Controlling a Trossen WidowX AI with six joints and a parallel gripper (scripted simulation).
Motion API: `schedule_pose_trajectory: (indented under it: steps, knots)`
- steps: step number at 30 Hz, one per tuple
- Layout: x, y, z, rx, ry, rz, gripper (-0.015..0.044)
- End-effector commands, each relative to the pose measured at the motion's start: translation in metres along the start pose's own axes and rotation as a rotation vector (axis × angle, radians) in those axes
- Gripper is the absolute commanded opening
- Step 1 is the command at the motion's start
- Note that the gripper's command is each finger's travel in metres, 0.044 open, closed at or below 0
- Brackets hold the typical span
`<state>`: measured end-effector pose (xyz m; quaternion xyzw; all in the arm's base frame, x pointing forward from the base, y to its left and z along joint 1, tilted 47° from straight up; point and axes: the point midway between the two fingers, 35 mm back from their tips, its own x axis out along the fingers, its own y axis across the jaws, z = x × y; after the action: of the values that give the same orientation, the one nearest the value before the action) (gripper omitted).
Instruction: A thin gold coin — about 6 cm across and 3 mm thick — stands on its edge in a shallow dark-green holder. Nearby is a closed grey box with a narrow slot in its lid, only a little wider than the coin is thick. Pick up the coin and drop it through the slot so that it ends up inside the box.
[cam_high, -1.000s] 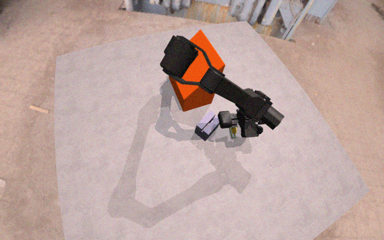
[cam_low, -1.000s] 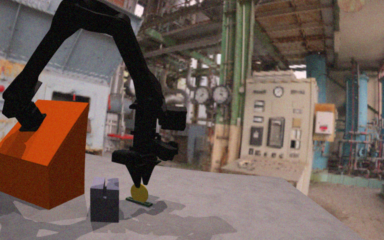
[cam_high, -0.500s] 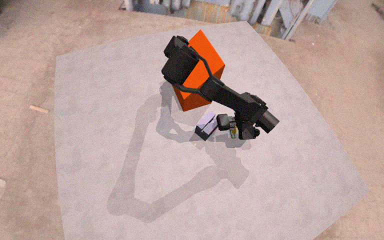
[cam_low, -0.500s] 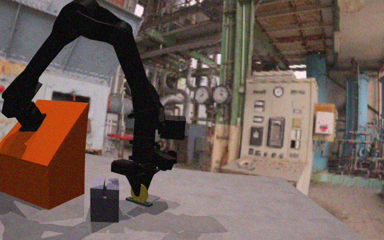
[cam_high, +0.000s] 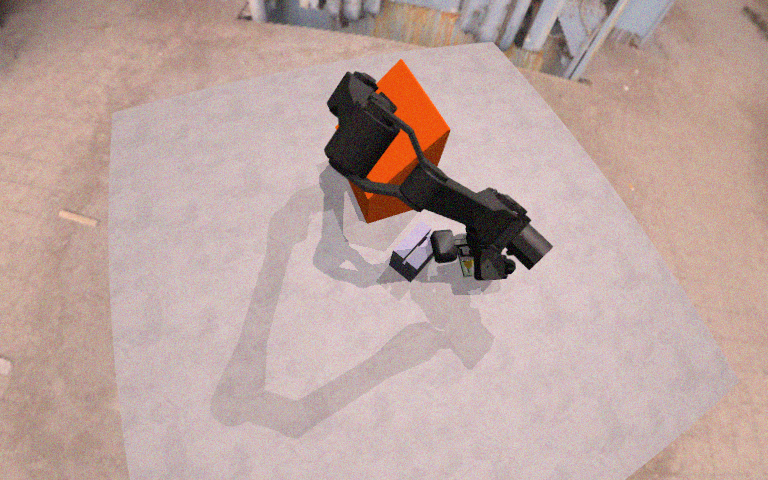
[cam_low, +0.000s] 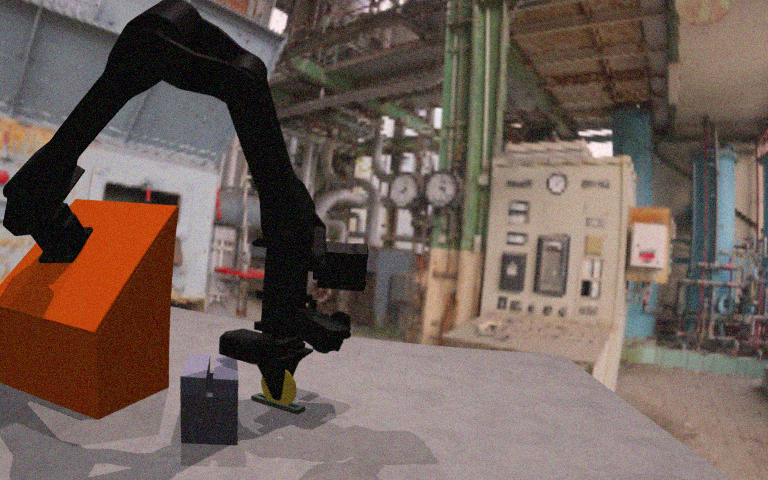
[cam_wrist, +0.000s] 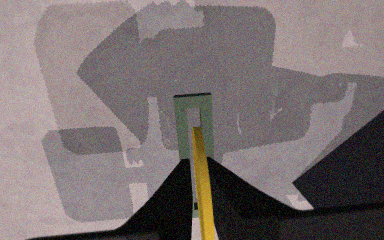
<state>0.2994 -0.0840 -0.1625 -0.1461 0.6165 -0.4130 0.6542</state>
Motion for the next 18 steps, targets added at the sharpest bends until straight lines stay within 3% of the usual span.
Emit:
schedule_pose_trajectory:
  steps: [1, 18]
  knots:
    - [0.001, -0.001, -0.001, -0.005, -0.001, -0.005, 0.0000]
    - [-0.015, 0.003, -0.004, -0.055, 0.003, 0.013, 0.0000]
